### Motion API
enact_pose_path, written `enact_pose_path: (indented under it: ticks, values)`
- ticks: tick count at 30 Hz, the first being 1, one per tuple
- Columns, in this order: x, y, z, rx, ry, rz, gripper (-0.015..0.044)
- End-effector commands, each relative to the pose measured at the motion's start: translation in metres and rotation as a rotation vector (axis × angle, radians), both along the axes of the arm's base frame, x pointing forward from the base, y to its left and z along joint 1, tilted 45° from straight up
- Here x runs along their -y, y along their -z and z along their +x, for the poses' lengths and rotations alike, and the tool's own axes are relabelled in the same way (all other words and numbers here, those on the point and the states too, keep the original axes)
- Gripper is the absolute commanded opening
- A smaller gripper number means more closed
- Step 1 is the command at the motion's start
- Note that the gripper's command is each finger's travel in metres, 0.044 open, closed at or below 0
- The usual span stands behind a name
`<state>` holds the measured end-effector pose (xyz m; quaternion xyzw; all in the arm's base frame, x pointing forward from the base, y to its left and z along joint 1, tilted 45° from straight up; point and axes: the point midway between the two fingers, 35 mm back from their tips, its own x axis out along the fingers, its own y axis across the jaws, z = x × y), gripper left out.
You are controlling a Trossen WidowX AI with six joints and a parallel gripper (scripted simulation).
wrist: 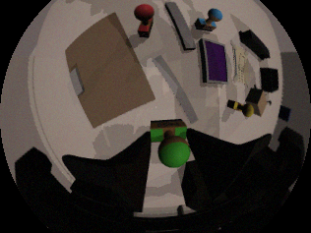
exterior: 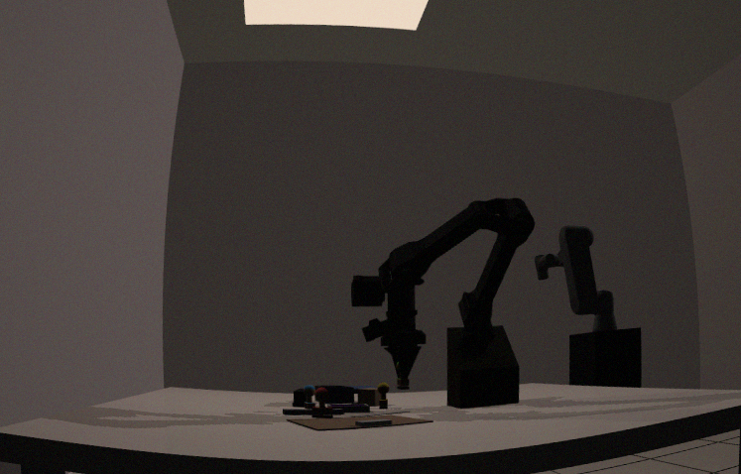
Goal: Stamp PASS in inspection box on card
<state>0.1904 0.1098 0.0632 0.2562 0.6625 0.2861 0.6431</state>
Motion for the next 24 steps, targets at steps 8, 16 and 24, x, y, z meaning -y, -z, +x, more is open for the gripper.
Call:
enact_pose_path:
  ticks: [8,16,24]
  values:
    - [0.004,-0.006,0.001,0.008,0.000,0.005,0.0000]
    - [0.006,-0.008,0.001,0.008,0.000,0.007,0.0000]
    - [0.017,0.000,0.025,0.010,0.001,0.001,0.0000]
